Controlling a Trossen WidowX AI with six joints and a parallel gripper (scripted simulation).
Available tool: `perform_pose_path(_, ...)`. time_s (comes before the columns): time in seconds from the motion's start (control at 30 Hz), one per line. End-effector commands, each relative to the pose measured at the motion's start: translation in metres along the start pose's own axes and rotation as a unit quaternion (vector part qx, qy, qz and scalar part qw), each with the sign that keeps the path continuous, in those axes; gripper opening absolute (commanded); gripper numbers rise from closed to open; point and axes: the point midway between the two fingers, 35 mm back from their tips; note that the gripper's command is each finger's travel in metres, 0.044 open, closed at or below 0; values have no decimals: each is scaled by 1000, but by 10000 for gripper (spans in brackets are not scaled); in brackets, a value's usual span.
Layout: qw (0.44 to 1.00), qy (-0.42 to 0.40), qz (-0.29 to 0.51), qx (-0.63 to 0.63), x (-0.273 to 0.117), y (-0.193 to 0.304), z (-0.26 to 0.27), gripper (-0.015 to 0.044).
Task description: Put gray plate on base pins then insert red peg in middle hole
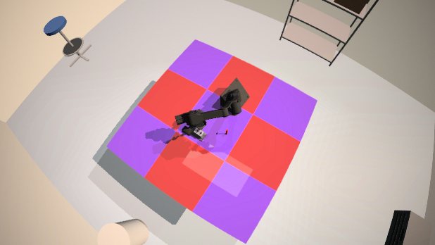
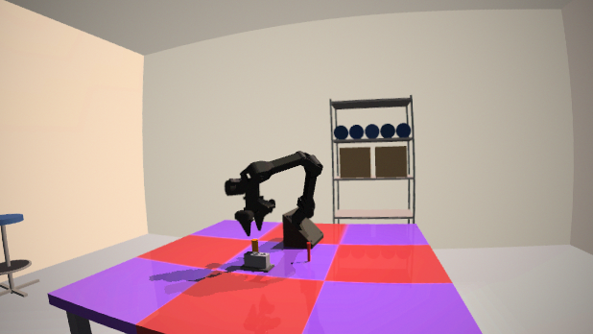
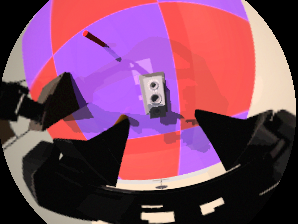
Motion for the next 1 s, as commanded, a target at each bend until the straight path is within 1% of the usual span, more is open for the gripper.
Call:
perform_pose_path(0.0, 998, -5, 2, 56, -3, -12, 1, 440)
perform_pose_path(0.13, 973, -5, 3, 230, -7, -44, 7, 440)
perform_pose_path(0.27, 918, -4, 4, 397, -10, -74, 17, 440)
perform_pose_path(0.4, 834, -4, 5, 552, -11, -102, 29, 440)
perform_pose_path(0.53, 725, -4, 5, 689, -11, -128, 43, 440)
perform_pose_path(0.73, 613, -4, 5, 790, -9, -149, 58, 440)
perform_pose_path(0.97, 466, -4, 6, 885, -7, -171, 76, 440)
Point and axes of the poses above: the point midway between the two fingers, 35 mm back from their tips, its own x axis out along the fingers, its own z axis across the jaws, y = z × x, and after that the axes turned 8 degrees about -x, right-handed
